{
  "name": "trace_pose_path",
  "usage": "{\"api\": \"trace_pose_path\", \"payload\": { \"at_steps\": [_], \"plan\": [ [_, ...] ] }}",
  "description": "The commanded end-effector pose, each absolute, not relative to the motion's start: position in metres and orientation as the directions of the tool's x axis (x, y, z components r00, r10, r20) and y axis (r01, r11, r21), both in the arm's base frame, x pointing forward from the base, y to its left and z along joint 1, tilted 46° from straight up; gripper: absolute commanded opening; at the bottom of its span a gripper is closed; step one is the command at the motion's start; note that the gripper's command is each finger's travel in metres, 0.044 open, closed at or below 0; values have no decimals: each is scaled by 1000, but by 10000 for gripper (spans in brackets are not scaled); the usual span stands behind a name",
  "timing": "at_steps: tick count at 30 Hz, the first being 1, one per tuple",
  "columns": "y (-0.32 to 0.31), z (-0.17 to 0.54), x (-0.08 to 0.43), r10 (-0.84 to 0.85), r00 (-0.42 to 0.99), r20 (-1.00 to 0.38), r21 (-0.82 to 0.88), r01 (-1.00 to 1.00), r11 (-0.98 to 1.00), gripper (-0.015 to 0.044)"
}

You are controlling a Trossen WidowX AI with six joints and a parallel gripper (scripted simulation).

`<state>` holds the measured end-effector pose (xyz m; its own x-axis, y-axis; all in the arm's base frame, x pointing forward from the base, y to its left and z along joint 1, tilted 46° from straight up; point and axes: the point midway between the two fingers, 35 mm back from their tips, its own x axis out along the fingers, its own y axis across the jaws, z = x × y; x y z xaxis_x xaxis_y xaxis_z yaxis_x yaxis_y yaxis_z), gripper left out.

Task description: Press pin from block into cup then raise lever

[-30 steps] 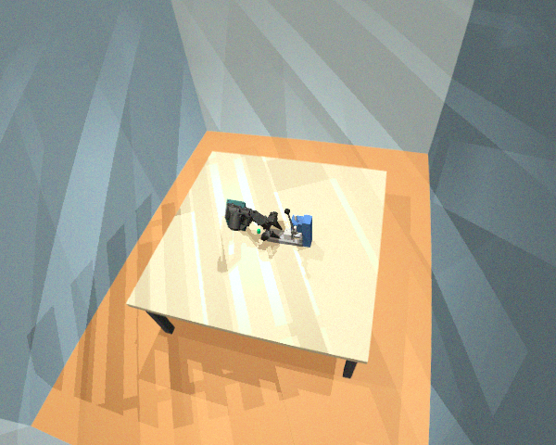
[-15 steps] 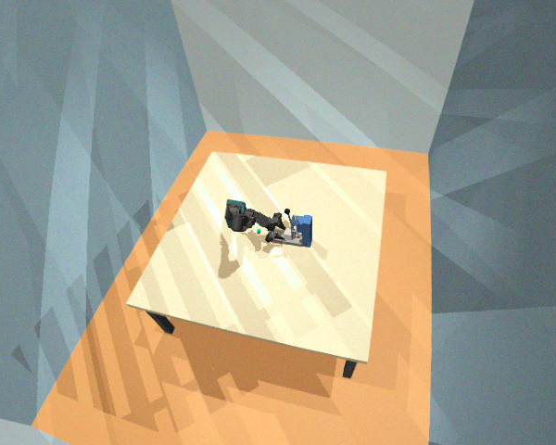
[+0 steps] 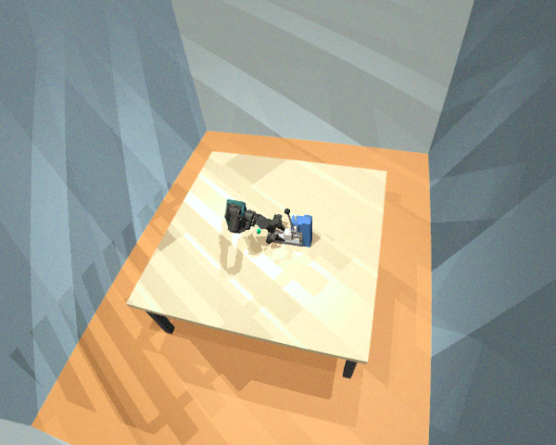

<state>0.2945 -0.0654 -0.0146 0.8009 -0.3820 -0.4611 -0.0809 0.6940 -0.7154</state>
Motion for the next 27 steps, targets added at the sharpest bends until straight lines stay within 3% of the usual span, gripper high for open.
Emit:
{"api": "trace_pose_path", "payload": {
  "at_steps": [1, 27],
  "plan": [
    [-68, -9, 297, -384, 806, -451, -720, -75, 690, 300],
    [-63, -15, 298, -381, 808, -449, -720, -75, 690, 300]
  ]
}}
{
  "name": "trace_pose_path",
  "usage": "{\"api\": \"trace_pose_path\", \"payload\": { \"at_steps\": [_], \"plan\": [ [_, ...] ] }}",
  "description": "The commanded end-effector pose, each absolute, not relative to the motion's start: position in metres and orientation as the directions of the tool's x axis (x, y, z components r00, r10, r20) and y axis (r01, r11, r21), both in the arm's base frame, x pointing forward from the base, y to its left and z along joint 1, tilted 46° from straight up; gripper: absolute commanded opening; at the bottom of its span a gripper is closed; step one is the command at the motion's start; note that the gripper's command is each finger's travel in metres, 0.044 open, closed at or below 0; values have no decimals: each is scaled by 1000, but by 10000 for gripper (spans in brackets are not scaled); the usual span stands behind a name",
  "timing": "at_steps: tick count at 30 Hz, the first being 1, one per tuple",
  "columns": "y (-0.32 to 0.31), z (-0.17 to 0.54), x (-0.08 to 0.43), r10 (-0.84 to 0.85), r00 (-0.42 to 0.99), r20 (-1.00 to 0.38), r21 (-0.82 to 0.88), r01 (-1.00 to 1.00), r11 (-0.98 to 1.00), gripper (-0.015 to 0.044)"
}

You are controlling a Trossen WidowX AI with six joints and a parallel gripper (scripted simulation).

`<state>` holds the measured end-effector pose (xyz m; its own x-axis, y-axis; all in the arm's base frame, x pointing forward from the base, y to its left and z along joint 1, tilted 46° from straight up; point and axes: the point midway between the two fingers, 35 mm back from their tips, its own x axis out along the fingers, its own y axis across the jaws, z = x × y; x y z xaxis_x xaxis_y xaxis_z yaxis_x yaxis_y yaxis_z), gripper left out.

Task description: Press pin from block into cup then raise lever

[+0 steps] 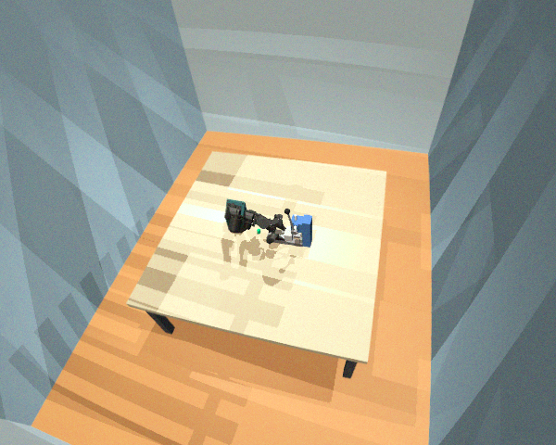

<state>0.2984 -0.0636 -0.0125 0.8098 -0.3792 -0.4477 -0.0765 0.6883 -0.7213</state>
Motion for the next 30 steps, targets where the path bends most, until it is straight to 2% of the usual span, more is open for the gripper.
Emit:
{"api": "trace_pose_path", "payload": {
  "at_steps": [1, 30],
  "plan": [
    [-63, -15, 298, -381, 808, -449, -720, -75, 690, 300],
    [-66, -11, 299, -381, 808, -449, -720, -75, 690, 300]
  ]
}}
